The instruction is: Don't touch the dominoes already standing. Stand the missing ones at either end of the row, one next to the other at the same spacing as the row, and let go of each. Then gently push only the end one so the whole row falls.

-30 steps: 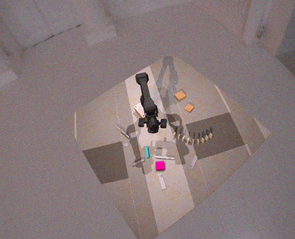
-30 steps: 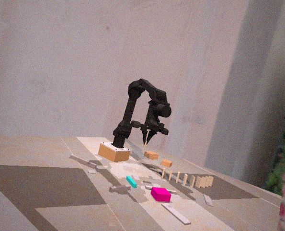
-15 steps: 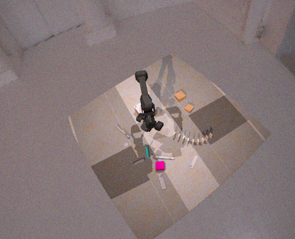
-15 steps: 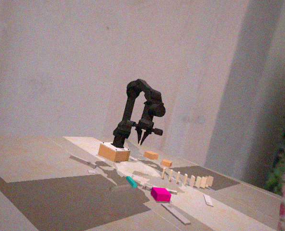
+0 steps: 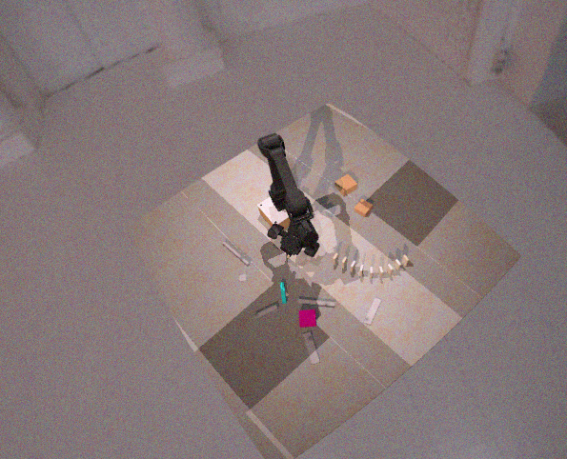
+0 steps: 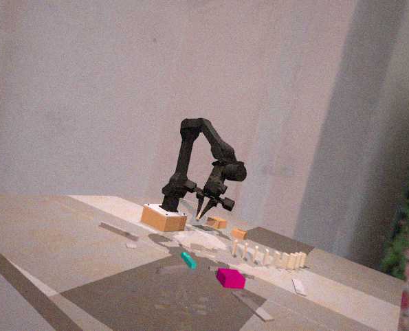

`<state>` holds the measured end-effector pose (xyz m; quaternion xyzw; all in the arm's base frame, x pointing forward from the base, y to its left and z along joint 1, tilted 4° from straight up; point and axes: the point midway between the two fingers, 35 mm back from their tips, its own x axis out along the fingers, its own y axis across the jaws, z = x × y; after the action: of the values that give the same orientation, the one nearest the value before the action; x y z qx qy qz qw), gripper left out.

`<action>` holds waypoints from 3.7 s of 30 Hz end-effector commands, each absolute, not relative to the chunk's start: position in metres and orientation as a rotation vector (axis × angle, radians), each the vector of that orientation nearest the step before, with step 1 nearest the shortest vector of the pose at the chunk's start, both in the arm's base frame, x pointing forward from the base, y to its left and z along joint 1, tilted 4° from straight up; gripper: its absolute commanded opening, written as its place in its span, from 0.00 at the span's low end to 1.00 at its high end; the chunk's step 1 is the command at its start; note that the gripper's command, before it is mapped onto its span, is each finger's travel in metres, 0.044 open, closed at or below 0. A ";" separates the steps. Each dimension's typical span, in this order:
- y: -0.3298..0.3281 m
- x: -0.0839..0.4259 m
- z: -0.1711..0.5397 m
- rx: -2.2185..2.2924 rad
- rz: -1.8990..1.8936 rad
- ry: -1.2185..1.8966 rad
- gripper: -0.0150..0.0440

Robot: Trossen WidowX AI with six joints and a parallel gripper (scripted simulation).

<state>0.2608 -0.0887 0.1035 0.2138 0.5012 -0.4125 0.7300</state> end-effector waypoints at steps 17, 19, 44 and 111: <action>-0.078 0.268 0.093 0.206 -1.010 0.669 0.29; -0.076 0.267 0.094 0.188 -1.016 0.620 0.29; -0.052 0.225 0.111 0.109 -1.041 0.021 0.29; -0.049 0.247 0.033 0.159 -1.047 -0.001 0.29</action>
<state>0.2484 -0.0475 0.0394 0.0828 -0.0077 -0.5002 0.8619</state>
